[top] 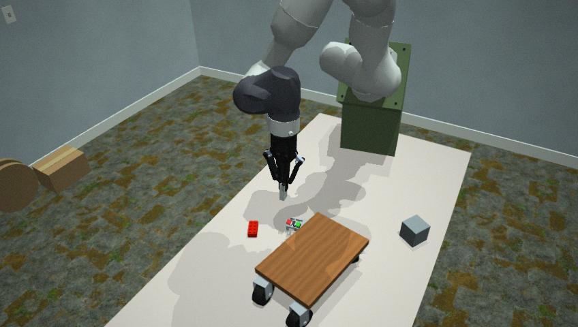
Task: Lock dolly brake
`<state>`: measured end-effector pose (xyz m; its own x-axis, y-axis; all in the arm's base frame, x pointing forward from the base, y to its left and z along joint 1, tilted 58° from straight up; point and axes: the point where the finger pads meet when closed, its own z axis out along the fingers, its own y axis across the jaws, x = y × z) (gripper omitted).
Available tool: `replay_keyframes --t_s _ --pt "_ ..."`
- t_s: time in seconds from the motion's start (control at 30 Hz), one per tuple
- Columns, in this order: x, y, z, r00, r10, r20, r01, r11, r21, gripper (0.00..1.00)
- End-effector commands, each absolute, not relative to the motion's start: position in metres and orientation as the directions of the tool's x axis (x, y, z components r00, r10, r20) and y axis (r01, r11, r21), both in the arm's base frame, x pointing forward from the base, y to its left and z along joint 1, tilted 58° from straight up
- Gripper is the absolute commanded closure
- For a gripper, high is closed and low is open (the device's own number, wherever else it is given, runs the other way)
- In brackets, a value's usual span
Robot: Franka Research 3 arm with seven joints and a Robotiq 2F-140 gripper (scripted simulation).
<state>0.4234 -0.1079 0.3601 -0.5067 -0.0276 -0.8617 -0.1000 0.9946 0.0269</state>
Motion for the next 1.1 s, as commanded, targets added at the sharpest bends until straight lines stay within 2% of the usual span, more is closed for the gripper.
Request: replay_keyframes --t_s 0.0,0.4,0.5,0.57,0.67,0.77,0.93,1.07 --pt "0.414 -0.098 0.355 -0.526 -0.069 -0.848 -0.149 0.989 0.012 1.00" --pt "0.419 -0.097 0.362 -0.518 -0.014 -0.855 -0.117 0.992 0.054 1.00" --pt "0.432 -0.095 0.379 -0.488 0.133 -0.862 -0.035 0.984 0.172 1.00" --pt "0.432 -0.095 0.379 -0.488 0.133 -0.862 -0.035 0.984 0.172 1.00" --pt "0.452 -0.096 0.409 -0.418 0.363 -0.833 0.079 0.928 0.365 1.00" --pt "0.475 -0.105 0.448 -0.366 0.474 -0.801 0.114 0.877 0.467 1.00" --pt "0.499 -0.151 0.505 -0.254 0.631 -0.733 0.148 0.775 0.615 1.00" --pt "0.494 -0.199 0.506 -0.152 0.753 -0.640 0.183 0.658 0.731 1.00"
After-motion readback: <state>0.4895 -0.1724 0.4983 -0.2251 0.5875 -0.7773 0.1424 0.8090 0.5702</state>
